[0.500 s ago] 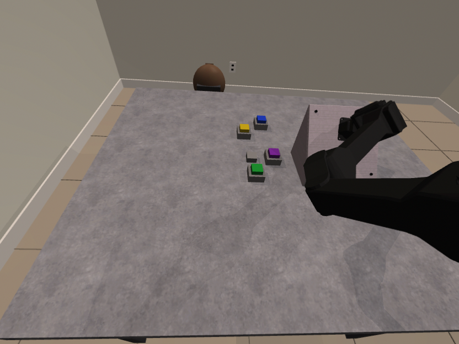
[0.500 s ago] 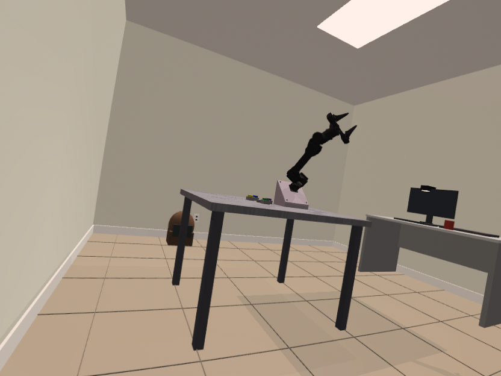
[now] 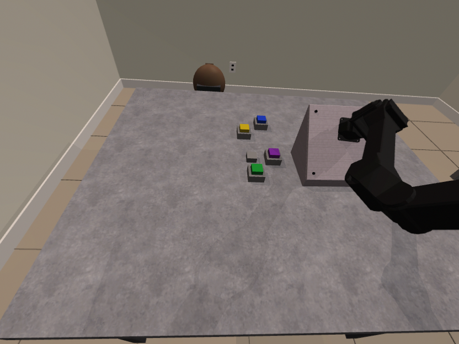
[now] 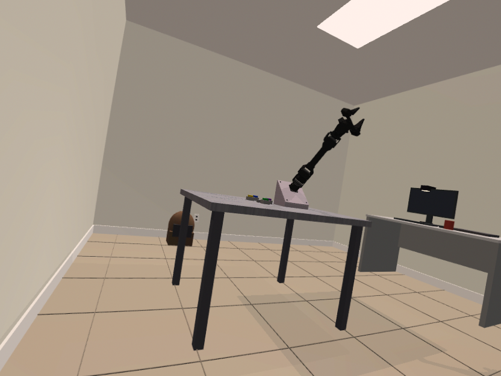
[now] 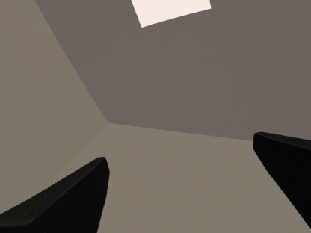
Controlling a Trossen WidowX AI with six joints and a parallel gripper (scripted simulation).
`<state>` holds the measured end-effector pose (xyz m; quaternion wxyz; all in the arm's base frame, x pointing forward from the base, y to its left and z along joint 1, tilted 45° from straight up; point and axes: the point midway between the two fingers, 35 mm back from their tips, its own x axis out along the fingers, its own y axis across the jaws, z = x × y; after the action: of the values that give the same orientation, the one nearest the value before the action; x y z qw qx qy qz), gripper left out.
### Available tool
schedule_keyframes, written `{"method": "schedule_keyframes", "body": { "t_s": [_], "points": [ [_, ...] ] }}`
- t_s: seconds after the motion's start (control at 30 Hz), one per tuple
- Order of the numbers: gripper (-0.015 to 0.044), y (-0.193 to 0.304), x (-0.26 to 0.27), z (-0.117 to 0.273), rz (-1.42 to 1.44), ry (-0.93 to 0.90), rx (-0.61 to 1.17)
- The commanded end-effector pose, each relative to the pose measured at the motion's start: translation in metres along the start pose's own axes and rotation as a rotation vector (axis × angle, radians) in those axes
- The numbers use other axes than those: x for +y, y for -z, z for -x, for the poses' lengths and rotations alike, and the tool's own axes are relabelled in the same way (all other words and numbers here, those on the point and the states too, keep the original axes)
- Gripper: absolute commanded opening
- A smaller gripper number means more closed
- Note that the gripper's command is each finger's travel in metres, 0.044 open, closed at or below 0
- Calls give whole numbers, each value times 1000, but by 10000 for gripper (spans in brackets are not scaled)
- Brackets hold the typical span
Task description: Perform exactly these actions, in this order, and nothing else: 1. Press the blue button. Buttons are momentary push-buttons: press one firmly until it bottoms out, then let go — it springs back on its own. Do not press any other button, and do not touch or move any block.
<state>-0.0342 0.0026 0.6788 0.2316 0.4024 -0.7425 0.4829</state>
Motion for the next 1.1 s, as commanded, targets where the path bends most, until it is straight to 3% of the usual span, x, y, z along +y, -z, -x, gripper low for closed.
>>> {"method": "schedule_keyframes", "body": {
  "t_s": [0.0, 0.27, 0.5, 0.77, 1.07],
  "points": [
    [400, -62, 26, -34, -98, -43, -187],
    [400, -199, 62, -66, -282, -150, -552],
    [400, -324, 76, -51, -415, -270, -874],
    [400, -454, 77, 13, -518, -446, -1237],
    [400, -564, 67, 131, -540, -700, -1622]
  ]
}}
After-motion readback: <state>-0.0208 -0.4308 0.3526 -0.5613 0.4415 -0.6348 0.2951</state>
